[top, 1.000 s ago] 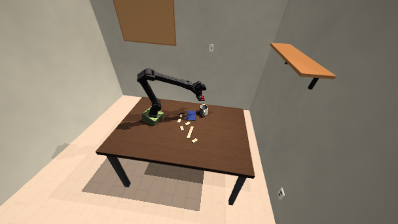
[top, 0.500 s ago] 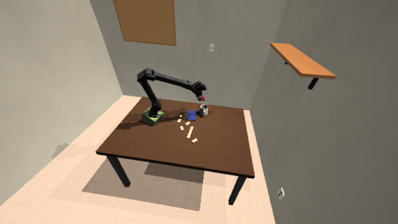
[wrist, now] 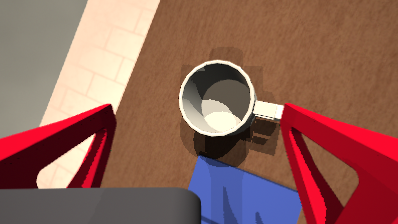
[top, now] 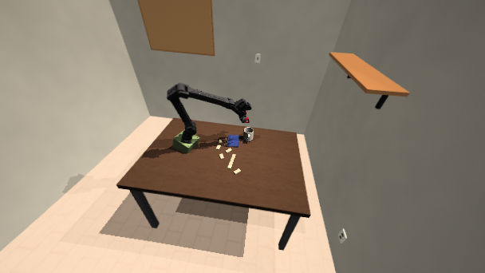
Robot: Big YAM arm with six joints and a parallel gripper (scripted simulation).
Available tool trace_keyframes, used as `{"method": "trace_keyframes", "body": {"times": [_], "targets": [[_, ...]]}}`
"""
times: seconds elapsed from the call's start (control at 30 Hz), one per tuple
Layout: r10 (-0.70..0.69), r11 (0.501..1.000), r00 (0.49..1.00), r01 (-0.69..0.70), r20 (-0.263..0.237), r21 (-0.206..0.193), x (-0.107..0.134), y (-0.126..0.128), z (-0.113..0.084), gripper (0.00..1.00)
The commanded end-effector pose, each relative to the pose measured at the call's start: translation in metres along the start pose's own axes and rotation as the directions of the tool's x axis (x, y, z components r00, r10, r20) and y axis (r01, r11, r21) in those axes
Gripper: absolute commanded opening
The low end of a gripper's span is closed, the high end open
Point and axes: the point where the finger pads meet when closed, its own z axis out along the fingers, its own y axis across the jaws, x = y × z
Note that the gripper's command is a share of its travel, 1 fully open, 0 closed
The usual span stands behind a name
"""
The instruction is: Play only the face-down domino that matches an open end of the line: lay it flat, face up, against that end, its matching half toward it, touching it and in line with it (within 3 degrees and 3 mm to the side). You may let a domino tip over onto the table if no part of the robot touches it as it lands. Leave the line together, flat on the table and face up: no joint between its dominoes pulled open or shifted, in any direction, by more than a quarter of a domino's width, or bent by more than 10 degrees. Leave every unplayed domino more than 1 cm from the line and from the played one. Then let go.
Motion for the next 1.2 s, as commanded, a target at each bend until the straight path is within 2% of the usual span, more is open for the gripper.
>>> {"method": "trace_keyframes", "body": {"times": [0.0, 0.03, 0.33, 0.57, 0.6, 0.9, 1.13, 1.17], "targets": [[-0.019, 1.000, 0.993, 0.020, 0.115, -0.006, -0.054, 0.004, -0.022, 1.00], [-0.002, 1.000, 0.999, 0.001, 0.039, 0.007, -0.015, -0.003, -0.007, 1.00], [-0.015, 0.997, 0.958, -0.007, 0.287, 0.078, -0.103, -0.034, -0.044, 1.00], [-0.015, 0.997, 0.958, -0.007, 0.287, 0.078, -0.103, -0.034, -0.044, 1.00], [0.008, 0.997, 0.982, -0.023, 0.189, 0.078, -0.055, -0.037, -0.021, 1.00], [-0.016, 0.997, 0.958, -0.006, 0.286, 0.078, -0.103, -0.034, -0.044, 1.00], [-0.016, 0.997, 0.958, -0.006, 0.286, 0.078, -0.103, -0.034, -0.044, 1.00], [0.006, 0.997, 0.981, -0.021, 0.195, 0.079, -0.058, -0.037, -0.022, 1.00]]}}
